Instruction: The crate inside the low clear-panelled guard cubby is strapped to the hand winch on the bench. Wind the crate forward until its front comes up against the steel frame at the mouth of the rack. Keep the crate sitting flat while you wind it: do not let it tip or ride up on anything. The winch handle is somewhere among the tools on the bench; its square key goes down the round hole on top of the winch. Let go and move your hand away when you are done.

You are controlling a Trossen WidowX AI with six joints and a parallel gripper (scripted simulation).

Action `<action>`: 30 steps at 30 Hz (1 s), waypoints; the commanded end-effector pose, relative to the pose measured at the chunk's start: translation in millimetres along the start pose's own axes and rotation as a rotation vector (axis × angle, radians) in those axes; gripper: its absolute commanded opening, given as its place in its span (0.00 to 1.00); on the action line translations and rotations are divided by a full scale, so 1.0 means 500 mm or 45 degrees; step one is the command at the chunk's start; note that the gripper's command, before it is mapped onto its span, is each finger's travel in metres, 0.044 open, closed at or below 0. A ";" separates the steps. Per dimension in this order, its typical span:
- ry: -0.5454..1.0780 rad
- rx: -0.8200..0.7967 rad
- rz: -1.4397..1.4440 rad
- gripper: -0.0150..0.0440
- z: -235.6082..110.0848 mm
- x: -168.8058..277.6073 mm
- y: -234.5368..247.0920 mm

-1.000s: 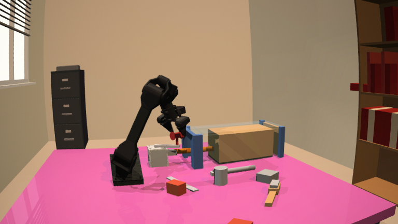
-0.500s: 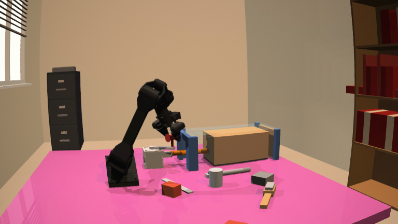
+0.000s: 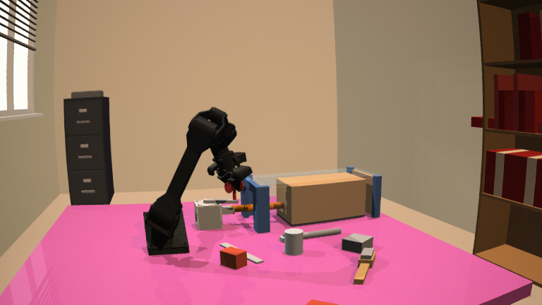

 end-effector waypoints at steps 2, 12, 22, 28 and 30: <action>0.003 -0.007 0.001 0.25 -0.001 0.000 0.002; -0.004 -0.002 -0.001 0.25 0.003 0.002 -0.002; -0.004 -0.002 0.000 0.25 0.007 -0.005 0.009; -0.004 -0.003 0.000 0.25 0.011 -0.012 0.021; -0.005 -0.003 0.000 0.25 0.012 -0.014 0.025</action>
Point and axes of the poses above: the point midway between the two fingers, 35 mm back from their tips, its own z axis out along the fingers, its own y axis across the jaws, x = y × z, the point moved 1 cm from there along -z, back along the fingers, and after that the axes turned 9 degrees about z, right-handed, at the moved point
